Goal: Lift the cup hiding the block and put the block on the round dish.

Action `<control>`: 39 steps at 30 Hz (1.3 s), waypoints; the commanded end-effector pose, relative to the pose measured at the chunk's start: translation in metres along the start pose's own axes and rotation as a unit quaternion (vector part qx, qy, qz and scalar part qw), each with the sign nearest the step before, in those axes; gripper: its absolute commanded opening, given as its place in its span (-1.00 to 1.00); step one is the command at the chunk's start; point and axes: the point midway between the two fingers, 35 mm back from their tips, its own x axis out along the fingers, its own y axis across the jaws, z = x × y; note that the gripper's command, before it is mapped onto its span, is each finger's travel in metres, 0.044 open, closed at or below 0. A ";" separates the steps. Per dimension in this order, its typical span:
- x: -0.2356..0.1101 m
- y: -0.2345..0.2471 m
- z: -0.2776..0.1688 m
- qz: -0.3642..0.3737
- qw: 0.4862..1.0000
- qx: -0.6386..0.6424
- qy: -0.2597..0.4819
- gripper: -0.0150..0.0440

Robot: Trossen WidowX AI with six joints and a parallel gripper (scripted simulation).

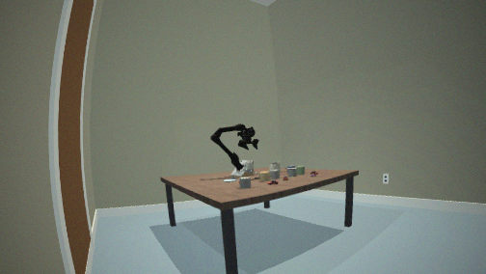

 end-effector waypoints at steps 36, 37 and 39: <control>0.082 0.083 0.025 -0.125 0.866 0.433 0.217 1.00; 0.085 0.085 0.025 -0.131 0.858 0.446 0.221 1.00; 0.092 0.090 0.025 -0.142 0.842 0.468 0.228 1.00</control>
